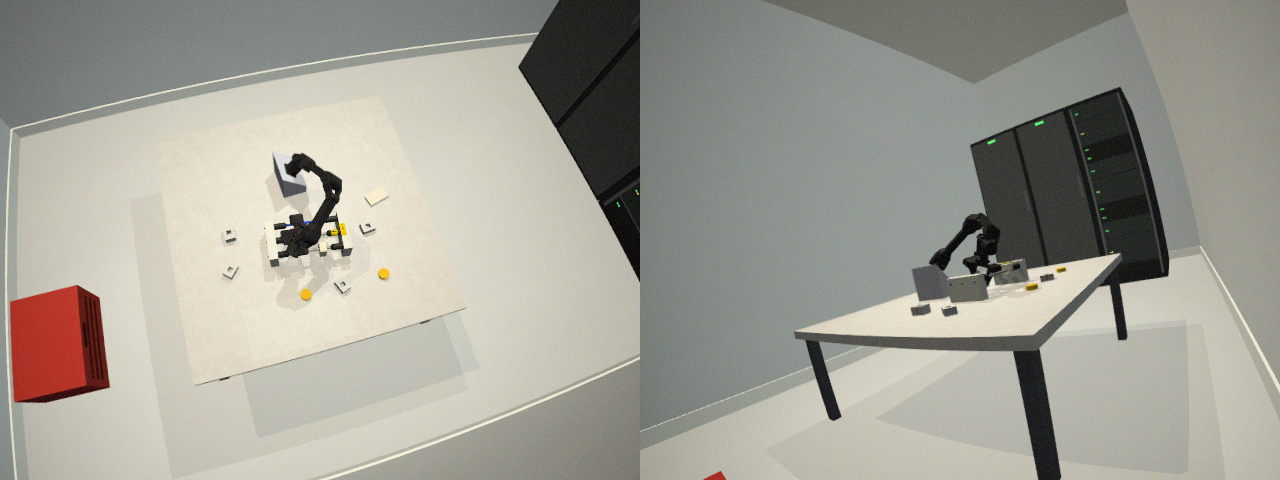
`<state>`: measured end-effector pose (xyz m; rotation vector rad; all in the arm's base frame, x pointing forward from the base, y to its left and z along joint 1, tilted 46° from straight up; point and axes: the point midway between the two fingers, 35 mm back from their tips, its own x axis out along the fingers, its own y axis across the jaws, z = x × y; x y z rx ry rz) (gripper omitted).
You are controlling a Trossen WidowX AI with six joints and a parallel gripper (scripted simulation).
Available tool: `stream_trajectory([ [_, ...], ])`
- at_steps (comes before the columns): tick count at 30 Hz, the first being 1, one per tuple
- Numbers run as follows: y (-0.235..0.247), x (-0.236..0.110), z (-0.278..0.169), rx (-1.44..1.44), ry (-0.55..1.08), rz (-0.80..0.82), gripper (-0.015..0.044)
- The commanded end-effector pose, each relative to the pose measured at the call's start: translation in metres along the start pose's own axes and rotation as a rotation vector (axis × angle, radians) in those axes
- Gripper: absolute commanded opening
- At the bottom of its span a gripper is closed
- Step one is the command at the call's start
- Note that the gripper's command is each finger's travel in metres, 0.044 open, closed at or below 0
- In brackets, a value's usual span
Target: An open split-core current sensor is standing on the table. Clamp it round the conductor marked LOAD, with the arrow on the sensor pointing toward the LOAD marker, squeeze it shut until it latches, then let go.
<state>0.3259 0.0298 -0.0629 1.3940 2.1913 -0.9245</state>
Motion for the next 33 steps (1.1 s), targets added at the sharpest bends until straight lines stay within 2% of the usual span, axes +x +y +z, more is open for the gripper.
stream_trajectory([
  [1, 0.0002, -0.0007, 0.0001, 0.001, 0.002, 0.003, 0.0311],
  [5, 0.0002, -0.0007, 0.0001, 0.001, 0.002, 0.003, 0.0284],
  [16, 0.0002, -0.0007, 0.0001, 0.001, 0.002, 0.003, 0.0],
  [33, 0.0002, -0.0007, 0.0001, 0.001, 0.002, 0.003, 0.0],
])
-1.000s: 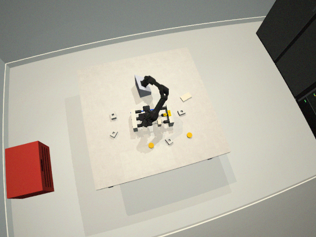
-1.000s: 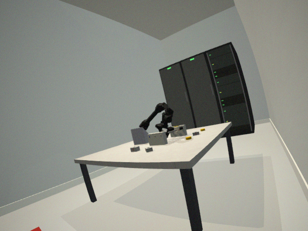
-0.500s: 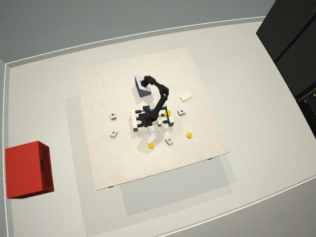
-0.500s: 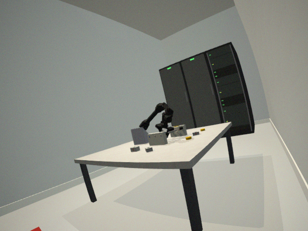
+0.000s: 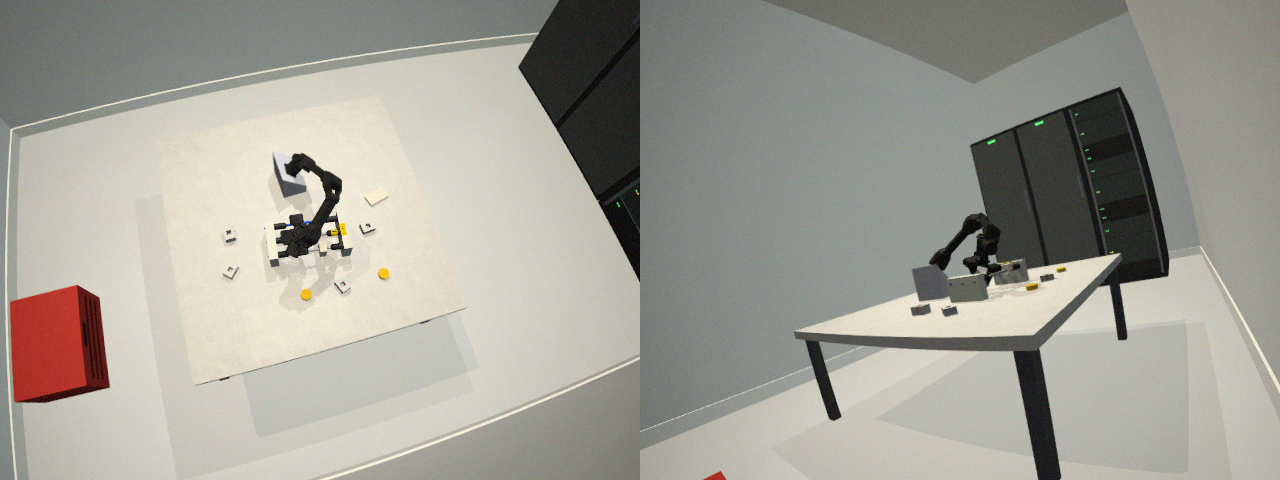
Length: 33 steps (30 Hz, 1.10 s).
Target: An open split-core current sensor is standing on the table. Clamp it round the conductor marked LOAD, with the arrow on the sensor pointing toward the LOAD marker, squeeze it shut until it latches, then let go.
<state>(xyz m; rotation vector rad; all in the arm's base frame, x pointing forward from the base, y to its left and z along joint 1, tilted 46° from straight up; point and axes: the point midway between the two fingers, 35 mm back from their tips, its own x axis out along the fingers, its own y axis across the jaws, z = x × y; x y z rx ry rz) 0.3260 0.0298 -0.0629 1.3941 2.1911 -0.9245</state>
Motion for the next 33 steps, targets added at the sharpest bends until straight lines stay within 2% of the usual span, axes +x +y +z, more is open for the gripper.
stream_trajectory([
  [1, 0.0002, -0.0006, 0.0001, 0.001, 0.002, 0.003, 0.0],
  [33, 0.0, -0.0005, 0.0002, 0.001, -0.001, 0.013, 0.0],
])
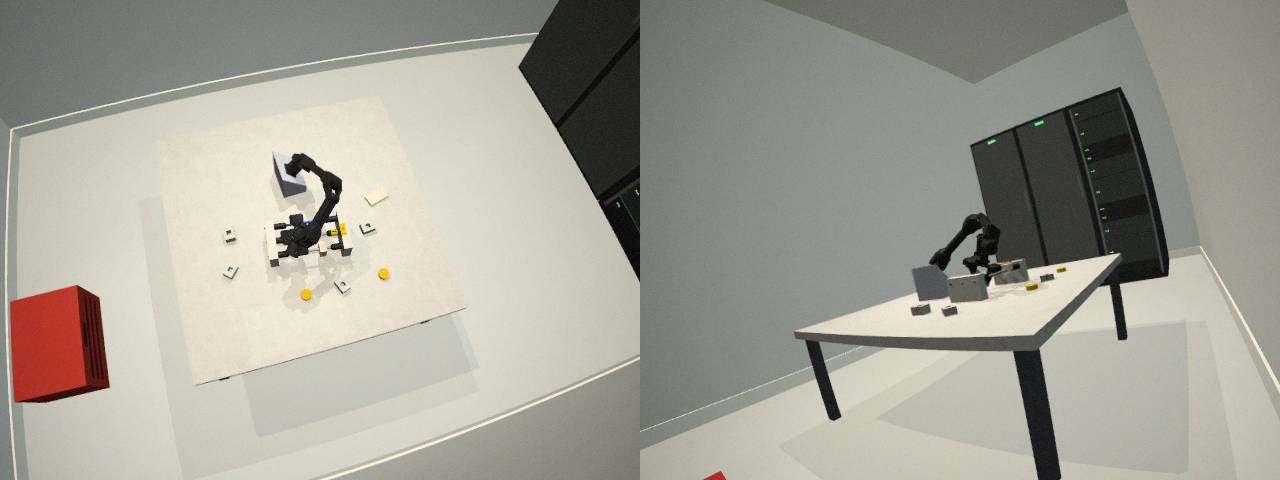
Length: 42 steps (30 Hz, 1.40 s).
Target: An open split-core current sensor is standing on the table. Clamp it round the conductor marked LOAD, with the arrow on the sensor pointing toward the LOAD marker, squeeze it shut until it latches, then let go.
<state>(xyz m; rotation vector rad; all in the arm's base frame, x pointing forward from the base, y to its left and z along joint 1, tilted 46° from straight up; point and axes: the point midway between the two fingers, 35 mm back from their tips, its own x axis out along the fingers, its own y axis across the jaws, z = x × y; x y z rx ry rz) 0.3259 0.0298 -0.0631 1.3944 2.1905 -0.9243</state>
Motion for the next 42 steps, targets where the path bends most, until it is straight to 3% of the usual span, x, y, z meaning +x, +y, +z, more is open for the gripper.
stream_trajectory([
  [1, 0.0, -0.001, 0.0, 0.002, -0.001, 0.025, 0.0],
  [15, -0.006, -0.016, 0.001, 0.016, -0.003, 0.348, 0.0],
  [42, 0.004, -0.017, 0.0, 0.002, -0.006, 0.337, 0.0],
])
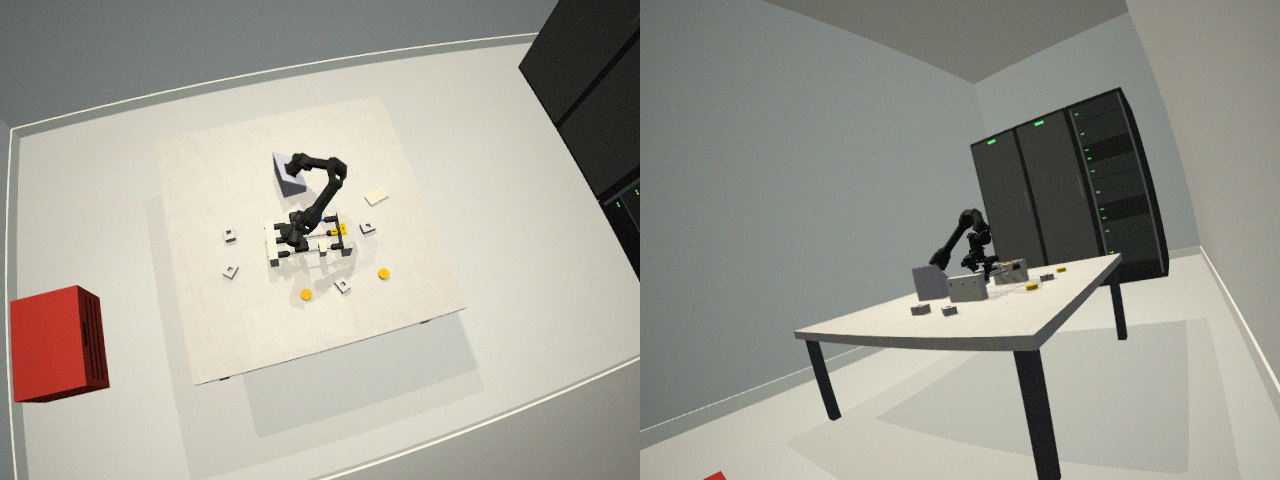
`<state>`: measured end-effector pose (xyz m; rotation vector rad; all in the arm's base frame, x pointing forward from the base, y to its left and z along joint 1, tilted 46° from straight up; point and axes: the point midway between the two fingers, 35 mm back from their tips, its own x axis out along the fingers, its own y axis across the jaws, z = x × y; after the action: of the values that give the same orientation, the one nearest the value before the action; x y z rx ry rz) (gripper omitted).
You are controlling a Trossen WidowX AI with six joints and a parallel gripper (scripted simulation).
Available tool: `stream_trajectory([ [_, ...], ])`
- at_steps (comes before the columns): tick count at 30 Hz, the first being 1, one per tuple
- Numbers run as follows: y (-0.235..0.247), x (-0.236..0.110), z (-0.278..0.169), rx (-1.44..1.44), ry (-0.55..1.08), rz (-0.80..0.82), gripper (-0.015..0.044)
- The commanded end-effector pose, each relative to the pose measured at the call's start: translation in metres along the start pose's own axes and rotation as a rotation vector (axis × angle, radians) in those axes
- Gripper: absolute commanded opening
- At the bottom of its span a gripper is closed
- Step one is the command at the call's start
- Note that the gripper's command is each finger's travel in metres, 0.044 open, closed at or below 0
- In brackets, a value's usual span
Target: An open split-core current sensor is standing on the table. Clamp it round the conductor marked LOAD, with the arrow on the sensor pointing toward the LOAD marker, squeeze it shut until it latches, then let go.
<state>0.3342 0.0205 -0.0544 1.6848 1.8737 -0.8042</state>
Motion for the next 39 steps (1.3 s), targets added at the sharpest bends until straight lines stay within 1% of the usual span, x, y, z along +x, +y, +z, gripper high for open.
stream_trajectory([
  [1, 0.0031, -0.0014, -0.0004, 0.002, 0.0, 0.005, 0.0],
  [19, 0.0043, 0.0035, -0.0003, 0.0, 0.0, 0.004, 0.0],
  [29, 0.0038, 0.0005, -0.0002, -0.003, -0.003, 0.002, 0.0263],
  [39, 0.0038, 0.0005, -0.0002, -0.003, -0.003, 0.002, 0.0267],
])
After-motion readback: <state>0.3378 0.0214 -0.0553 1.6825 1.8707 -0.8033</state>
